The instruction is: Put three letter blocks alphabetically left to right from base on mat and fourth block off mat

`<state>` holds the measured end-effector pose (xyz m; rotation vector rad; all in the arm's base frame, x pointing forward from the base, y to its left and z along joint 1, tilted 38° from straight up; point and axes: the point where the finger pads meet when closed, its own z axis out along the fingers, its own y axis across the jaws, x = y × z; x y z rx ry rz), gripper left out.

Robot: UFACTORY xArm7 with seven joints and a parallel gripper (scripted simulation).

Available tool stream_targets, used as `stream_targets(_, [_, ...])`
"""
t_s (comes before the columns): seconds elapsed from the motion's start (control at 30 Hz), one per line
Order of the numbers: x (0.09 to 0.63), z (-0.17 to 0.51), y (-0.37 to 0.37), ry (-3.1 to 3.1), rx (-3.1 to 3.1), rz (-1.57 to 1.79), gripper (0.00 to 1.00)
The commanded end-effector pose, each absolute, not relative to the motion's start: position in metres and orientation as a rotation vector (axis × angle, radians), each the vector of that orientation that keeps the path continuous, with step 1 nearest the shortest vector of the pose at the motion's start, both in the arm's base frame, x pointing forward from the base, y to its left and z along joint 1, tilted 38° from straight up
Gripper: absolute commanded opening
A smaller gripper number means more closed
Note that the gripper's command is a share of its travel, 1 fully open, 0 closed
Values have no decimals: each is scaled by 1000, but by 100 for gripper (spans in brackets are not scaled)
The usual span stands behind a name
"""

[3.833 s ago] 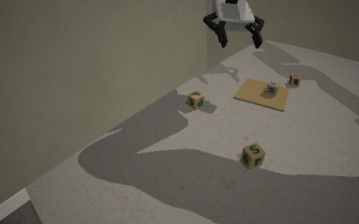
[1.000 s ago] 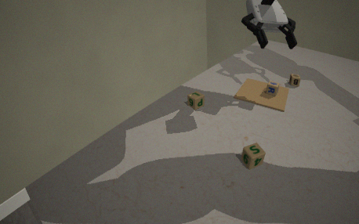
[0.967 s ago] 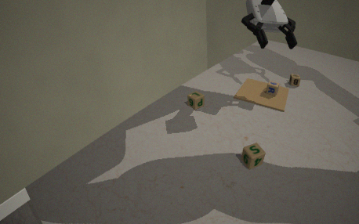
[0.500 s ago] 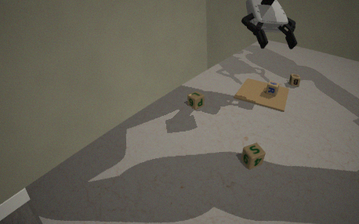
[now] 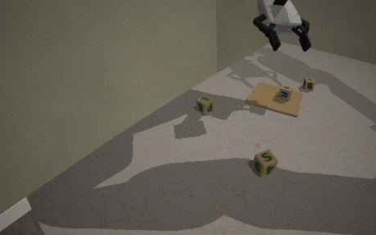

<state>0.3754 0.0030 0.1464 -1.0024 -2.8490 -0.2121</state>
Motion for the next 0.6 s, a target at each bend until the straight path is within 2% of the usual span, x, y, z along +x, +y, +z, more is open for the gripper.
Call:
stream_targets(0.0, [376,147,3,-2851,-1001,-212,100])
stream_targets(0.53, [374,148,-6,-2851,-1000,-212,100])
stream_targets(0.57, [369,151,-23,-2850,-997,-213,100])
